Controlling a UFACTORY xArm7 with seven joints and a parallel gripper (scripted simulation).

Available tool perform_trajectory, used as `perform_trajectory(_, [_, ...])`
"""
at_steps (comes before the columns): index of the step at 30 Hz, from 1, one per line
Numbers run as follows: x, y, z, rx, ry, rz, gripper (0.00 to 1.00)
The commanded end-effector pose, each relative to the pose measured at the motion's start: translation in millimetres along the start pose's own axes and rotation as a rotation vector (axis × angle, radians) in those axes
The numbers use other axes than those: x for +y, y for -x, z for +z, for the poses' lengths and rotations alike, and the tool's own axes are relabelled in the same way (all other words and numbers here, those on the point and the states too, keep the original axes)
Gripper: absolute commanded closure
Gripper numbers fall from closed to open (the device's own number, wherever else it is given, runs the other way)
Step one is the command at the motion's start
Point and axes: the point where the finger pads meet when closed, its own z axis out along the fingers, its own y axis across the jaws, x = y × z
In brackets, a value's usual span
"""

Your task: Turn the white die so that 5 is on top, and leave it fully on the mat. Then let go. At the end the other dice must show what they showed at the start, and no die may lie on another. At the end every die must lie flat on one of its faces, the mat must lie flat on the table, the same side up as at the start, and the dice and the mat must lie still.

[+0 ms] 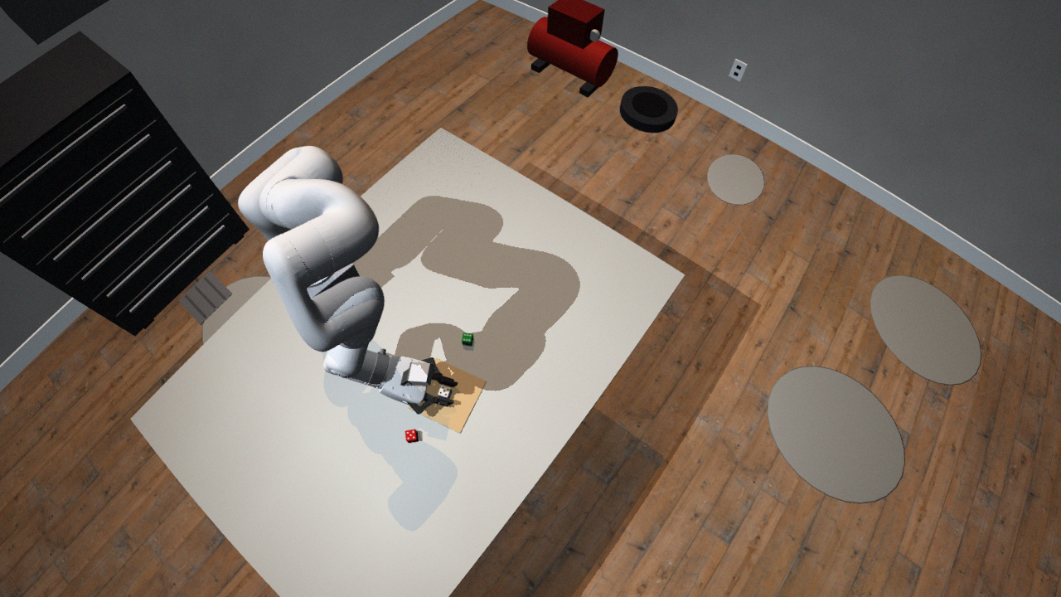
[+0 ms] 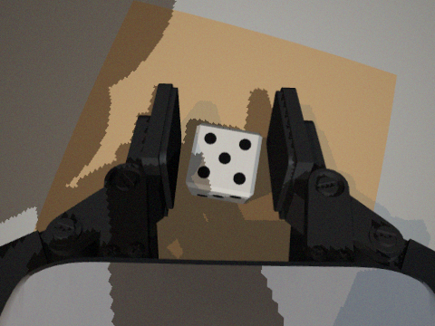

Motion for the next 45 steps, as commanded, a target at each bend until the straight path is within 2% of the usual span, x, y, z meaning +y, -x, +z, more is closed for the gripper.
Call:
perform_trajectory(1, [1,-1,0,0.002,0.001,-0.001,0.58])
perform_trajectory(28, [1,-1,-2,0.002,0.001,-0.001,0.58])
perform_trajectory(45, [1,-1,-47,0.002,0.001,-0.001,0.58])
